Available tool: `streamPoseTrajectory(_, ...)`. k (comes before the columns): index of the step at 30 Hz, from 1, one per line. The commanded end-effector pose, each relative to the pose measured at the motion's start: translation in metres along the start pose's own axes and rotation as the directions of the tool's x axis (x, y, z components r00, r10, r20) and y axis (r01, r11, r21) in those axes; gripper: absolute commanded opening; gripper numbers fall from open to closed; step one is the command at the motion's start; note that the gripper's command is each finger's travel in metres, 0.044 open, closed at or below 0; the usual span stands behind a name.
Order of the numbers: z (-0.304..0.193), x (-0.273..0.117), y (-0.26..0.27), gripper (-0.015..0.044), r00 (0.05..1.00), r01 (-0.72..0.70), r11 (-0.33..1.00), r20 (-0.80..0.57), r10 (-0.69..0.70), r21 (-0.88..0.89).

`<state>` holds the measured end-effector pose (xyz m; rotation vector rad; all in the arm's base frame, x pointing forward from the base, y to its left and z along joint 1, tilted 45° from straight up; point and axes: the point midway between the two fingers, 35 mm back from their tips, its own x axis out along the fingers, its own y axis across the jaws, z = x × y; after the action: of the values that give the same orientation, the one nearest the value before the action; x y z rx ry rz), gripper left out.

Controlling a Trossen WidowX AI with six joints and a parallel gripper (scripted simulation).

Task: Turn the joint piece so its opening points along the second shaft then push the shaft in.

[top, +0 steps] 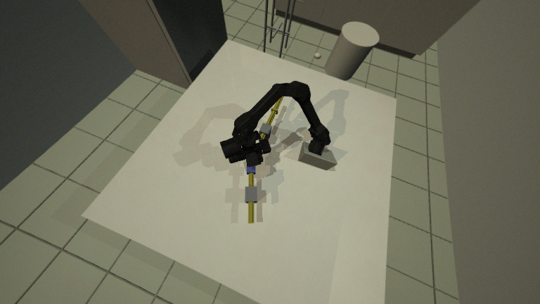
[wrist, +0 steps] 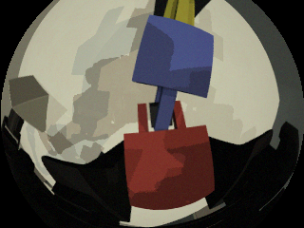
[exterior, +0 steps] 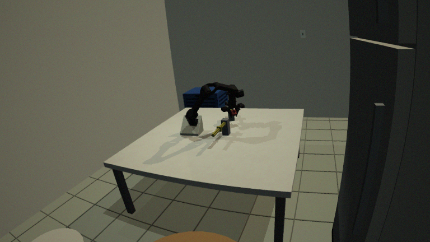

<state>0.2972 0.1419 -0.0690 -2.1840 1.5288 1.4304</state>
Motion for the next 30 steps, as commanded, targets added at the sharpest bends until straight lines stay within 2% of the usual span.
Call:
streamPoseTrajectory(1,-0.0012,0.0018,0.0017,0.0000,0.998,0.001,0.998,0.061,-0.005,0.061)
streamPoseTrajectory(13,-0.0036,0.0063,0.0062,0.0000,0.977,0.011,0.978,0.205,-0.054,0.206)
streamPoseTrajectory(30,-0.0033,0.0061,0.0063,0.0000,0.975,0.019,0.978,0.213,-0.064,0.208)
